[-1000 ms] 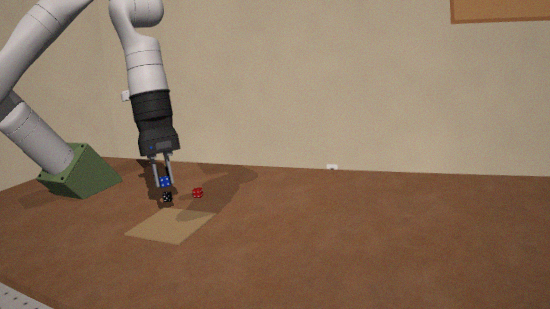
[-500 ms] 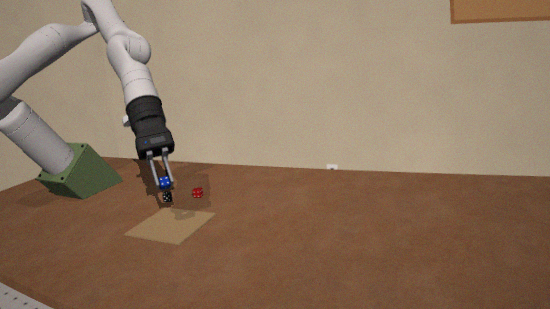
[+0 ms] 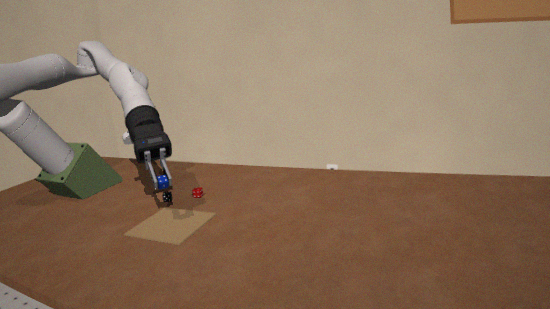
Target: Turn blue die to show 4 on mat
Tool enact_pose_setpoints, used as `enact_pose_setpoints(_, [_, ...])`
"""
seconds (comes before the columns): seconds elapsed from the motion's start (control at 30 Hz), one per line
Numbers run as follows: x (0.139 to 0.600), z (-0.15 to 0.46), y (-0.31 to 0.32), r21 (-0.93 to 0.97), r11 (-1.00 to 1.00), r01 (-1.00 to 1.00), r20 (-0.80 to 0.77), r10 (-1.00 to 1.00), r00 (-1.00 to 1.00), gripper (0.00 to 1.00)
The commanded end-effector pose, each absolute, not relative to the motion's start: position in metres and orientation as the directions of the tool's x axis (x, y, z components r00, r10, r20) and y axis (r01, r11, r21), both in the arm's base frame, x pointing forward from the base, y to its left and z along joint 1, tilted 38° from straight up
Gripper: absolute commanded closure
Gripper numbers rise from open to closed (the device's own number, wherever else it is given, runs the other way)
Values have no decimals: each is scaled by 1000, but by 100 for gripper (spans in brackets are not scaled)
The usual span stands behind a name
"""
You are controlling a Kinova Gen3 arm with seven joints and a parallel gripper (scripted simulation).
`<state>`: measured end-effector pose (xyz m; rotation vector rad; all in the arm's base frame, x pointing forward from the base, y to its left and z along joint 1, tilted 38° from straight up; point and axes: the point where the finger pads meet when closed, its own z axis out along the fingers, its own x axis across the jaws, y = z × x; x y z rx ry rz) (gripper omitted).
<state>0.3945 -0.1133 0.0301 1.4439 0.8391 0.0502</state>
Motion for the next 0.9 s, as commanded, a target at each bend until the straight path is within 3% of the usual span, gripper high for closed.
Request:
enact_pose_setpoints(0.0, [399, 36, -110, 872, 233, 431, -486, 512, 708, 60])
enact_pose_setpoints(0.87, [397, 17, -124, 873, 241, 424, -486, 513, 708, 60])
